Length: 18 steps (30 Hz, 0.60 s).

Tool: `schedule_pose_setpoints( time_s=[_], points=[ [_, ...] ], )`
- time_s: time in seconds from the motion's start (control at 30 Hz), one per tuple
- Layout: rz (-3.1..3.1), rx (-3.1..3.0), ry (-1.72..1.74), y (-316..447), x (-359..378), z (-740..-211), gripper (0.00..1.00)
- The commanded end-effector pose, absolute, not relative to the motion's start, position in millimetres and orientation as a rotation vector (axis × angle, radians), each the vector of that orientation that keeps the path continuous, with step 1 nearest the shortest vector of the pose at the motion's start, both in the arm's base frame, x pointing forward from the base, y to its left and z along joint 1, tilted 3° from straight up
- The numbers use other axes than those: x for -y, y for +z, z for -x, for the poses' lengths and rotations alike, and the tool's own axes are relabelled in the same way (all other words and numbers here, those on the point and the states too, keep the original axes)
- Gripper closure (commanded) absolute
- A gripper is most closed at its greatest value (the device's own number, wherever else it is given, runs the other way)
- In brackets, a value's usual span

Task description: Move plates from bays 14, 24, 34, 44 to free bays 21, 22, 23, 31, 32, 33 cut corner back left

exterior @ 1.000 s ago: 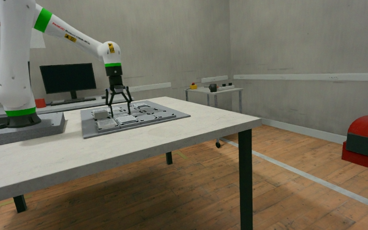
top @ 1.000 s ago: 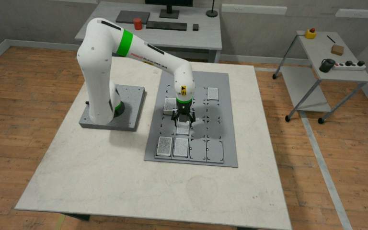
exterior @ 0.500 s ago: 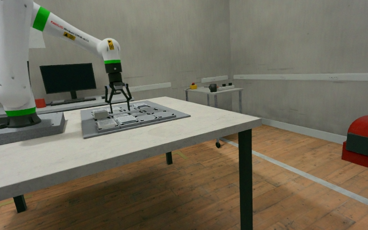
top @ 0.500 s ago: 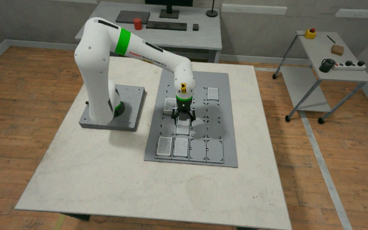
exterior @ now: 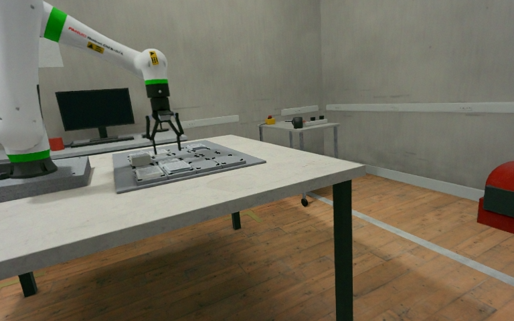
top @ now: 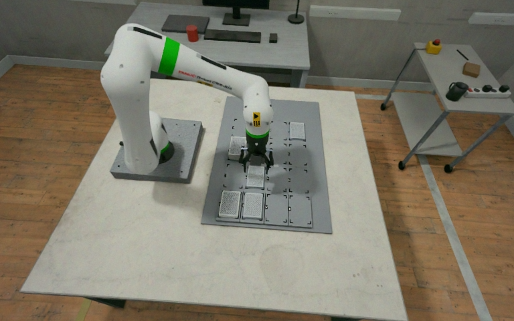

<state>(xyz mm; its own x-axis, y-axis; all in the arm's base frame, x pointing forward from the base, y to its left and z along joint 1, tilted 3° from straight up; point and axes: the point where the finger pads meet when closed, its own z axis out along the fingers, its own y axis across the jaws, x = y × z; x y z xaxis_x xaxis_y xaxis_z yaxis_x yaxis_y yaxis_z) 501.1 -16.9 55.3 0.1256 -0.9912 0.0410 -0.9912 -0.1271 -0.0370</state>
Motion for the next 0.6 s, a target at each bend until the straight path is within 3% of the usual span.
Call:
schedule_pose_setpoints(
  time_s=[0.0,0.57],
  points=[
    [2.356,-2.074,-0.089,59,17,-502,0.30],
    [2.356,-2.074,-0.089,71,16,-501,0.30]
  ],
)
